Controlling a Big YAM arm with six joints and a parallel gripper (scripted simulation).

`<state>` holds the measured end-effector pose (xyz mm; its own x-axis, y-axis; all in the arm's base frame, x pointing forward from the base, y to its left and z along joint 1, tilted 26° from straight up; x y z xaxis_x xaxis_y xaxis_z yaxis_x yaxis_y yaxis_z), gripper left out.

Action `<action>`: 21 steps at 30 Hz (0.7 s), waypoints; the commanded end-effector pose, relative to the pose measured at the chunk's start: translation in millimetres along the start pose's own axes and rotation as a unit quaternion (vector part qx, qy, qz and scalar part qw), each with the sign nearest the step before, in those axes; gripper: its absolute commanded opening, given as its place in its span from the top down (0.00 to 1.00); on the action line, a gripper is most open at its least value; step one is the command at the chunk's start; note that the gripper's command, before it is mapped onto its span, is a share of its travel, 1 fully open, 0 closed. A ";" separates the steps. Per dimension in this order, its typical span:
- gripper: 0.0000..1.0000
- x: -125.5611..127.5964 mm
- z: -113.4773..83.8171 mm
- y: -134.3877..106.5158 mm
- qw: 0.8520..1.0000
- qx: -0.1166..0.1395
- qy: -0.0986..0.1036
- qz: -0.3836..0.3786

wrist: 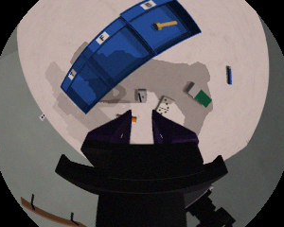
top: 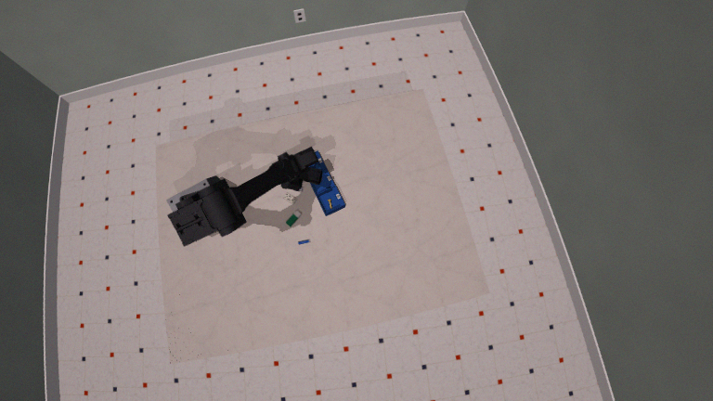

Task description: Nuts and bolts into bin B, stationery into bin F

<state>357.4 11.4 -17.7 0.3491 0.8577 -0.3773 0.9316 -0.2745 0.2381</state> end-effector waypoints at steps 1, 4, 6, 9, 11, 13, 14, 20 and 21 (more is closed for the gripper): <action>0.72 -2.4 20.2 -3.1 1.000 0.007 -0.002 -0.003; 0.72 -2.3 32.2 -5.1 1.000 0.007 -0.002 -0.003; 0.72 -2.2 40.2 -6.3 1.000 0.007 -0.002 -0.003; 0.72 0.6 51.0 -0.5 1.000 0.002 0.000 0.000; 0.72 2.1 58.0 3.2 1.000 -0.001 0.001 0.001; 0.72 2.1 58.0 3.2 1.000 -0.001 0.001 0.001; 0.72 6.1 56.2 4.9 1.000 -0.005 0.003 -0.002; 0.72 5.8 56.1 5.6 1.000 0.005 -0.001 -0.007; 0.72 5.6 56.3 6.6 1.000 0.004 -0.001 -0.005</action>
Point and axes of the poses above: the point where the finger pads meet when closed, its own z axis out along the fingers, its own x axis across the jaws, y = z × x, the point moved 7 cm from there along -z, back along the fingers, and after that the axes turned 10 degrees about -z, right-handed, at the moved point
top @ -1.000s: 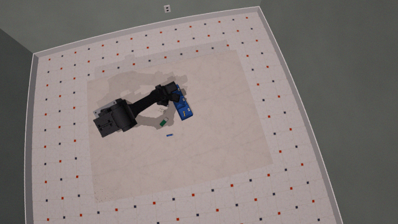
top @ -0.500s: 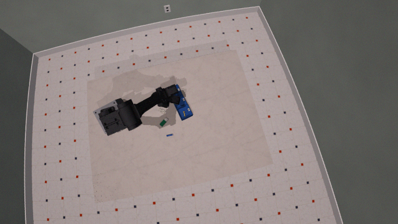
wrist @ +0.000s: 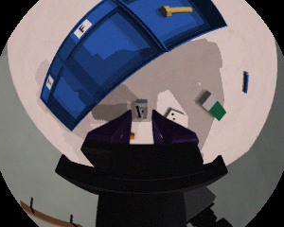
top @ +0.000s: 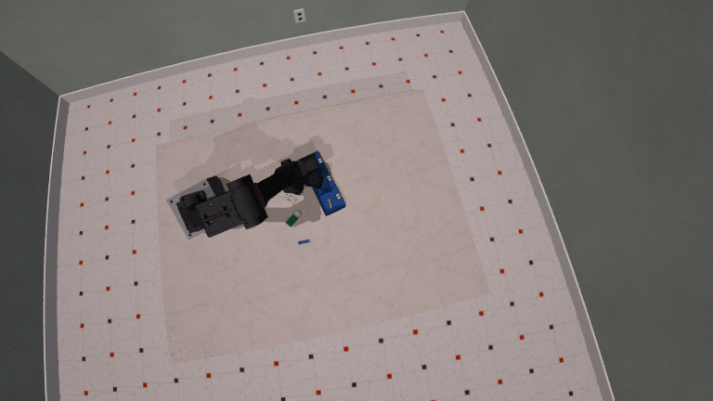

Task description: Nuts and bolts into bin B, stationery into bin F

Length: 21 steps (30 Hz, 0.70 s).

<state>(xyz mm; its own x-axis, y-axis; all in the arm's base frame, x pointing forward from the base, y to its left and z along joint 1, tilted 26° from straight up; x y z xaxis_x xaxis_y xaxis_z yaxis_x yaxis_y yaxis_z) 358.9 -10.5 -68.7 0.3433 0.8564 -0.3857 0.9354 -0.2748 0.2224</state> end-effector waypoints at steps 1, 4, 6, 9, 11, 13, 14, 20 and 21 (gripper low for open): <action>0.72 2.9 3.5 15.3 1.000 -0.010 0.005 0.005; 0.72 0.8 8.7 9.5 1.000 -0.006 0.004 0.004; 0.72 -1.2 12.3 3.2 1.000 -0.002 0.002 0.001; 0.72 -2.1 14.0 0.1 1.000 0.000 0.001 0.000; 0.72 -1.8 16.5 -1.3 1.000 0.000 0.001 -0.001; 0.72 -1.3 16.5 -2.9 1.000 0.000 0.001 0.000; 0.72 -1.4 16.7 -3.4 1.000 0.000 0.001 0.000; 0.72 -1.5 17.1 0.1 1.000 -0.002 0.002 0.002; 0.72 -1.1 16.8 -0.3 1.000 -0.001 0.002 0.001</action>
Point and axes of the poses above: the point where the finger pads meet when closed, its own z axis out along the fingers, its own x axis across the jaws, y = z × x, the point moved 7 cm from there along -z, back along the fingers, and after that the axes turned 10 degrees about -z, right-handed, at the moved point
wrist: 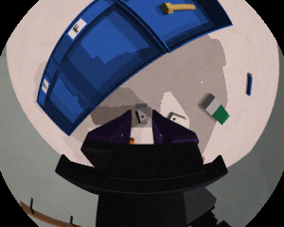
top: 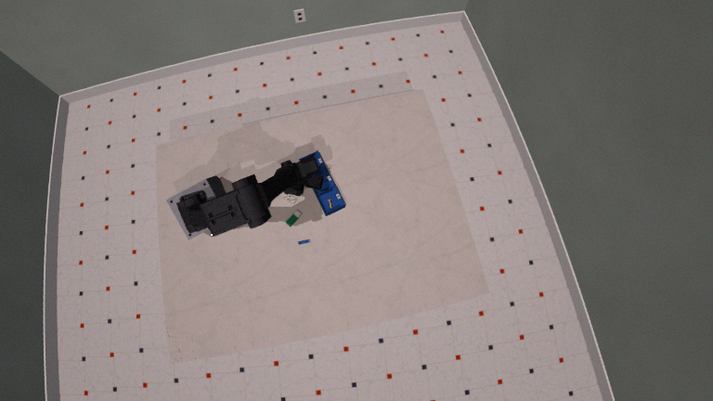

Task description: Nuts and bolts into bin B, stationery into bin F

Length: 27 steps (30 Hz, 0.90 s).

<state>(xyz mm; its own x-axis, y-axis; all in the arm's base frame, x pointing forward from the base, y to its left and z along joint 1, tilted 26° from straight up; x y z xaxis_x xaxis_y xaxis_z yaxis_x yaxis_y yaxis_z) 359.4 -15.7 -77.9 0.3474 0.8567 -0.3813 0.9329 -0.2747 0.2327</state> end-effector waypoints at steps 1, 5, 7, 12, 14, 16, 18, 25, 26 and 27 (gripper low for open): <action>0.72 0.1 6.1 -0.1 1.000 0.003 0.000 -0.001; 0.72 -0.1 6.4 0.5 1.000 0.002 0.001 0.000; 0.72 -0.5 6.7 0.9 1.000 0.002 0.001 0.000; 0.72 0.2 6.7 1.2 1.000 0.001 0.001 0.000; 0.72 0.0 6.9 1.0 1.000 0.002 0.001 0.000; 0.91 -0.1 7.1 1.0 1.000 0.001 0.001 0.000; 0.91 -0.4 7.4 -0.1 1.000 0.003 0.000 0.000; 0.91 -1.1 7.9 -1.9 1.000 0.003 0.000 0.000; 0.91 -1.2 8.0 -2.4 1.000 0.004 0.000 0.000; 0.91 -1.4 8.1 -3.0 1.000 0.004 0.000 -0.001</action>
Point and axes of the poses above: the point where the finger pads meet when closed, its own z axis out along the fingers, its own x axis across the jaws, y = z × x, the point moved 7 cm from there along -z, back along the fingers, and after that the axes turned 10 degrees about -z, right-handed, at the moved point
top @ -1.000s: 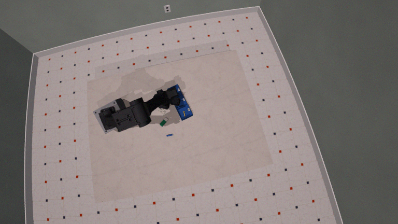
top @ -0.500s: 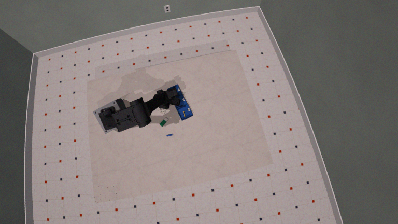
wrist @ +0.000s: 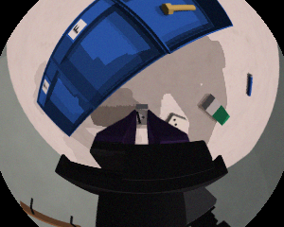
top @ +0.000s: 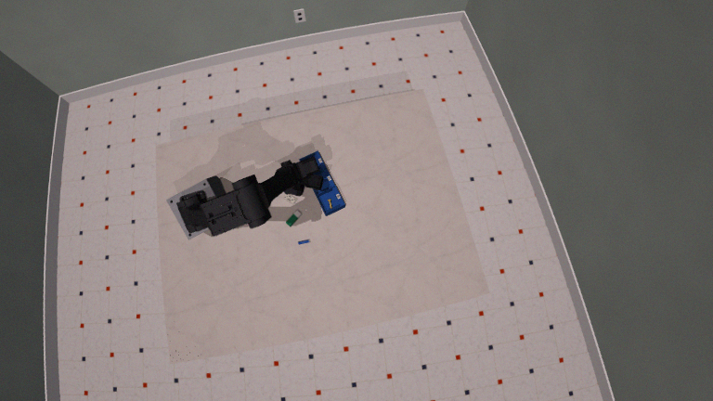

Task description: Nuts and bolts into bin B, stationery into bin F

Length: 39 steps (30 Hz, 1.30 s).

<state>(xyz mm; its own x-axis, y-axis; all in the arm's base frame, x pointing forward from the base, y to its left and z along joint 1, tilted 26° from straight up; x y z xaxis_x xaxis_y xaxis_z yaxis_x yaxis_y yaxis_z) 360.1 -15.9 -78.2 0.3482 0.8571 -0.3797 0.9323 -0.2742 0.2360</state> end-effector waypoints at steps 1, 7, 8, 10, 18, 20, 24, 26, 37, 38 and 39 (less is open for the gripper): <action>0.91 -1.8 7.9 -4.2 1.000 0.006 -0.001 -0.001; 0.91 -2.4 8.4 -5.9 1.000 0.007 -0.002 -0.002; 0.91 -2.4 8.4 -6.0 1.000 0.007 -0.002 -0.002; 0.91 -2.7 8.5 -6.8 1.000 0.009 -0.002 -0.003; 0.91 -2.7 8.9 -6.7 1.000 0.007 -0.001 -0.001; 0.91 -3.0 9.0 -7.5 1.000 0.009 -0.002 -0.002; 0.91 3.5 -18.8 -3.5 1.000 -0.004 0.004 -0.003; 0.91 3.4 -25.4 -3.5 1.000 -0.004 0.003 -0.003; 0.91 6.9 -58.3 6.4 1.000 -0.012 0.008 0.002; 0.91 7.1 -61.9 7.1 1.000 -0.013 0.008 0.002; 0.91 7.4 -65.6 8.0 1.000 -0.014 0.008 0.003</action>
<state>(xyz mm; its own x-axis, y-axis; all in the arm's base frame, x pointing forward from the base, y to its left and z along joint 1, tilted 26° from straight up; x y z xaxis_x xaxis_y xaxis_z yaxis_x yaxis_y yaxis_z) 350.3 6.0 -39.7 0.3322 0.8612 -0.3846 0.9391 -0.2637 0.2205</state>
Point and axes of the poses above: the point where the finger pads meet when closed, its own z axis out along the fingers, its own x axis across the jaws, y = z × x, the point moved 7 cm from there along -z, back along the fingers, and after that the axes turned 10 degrees about -z, right-handed, at the moved point
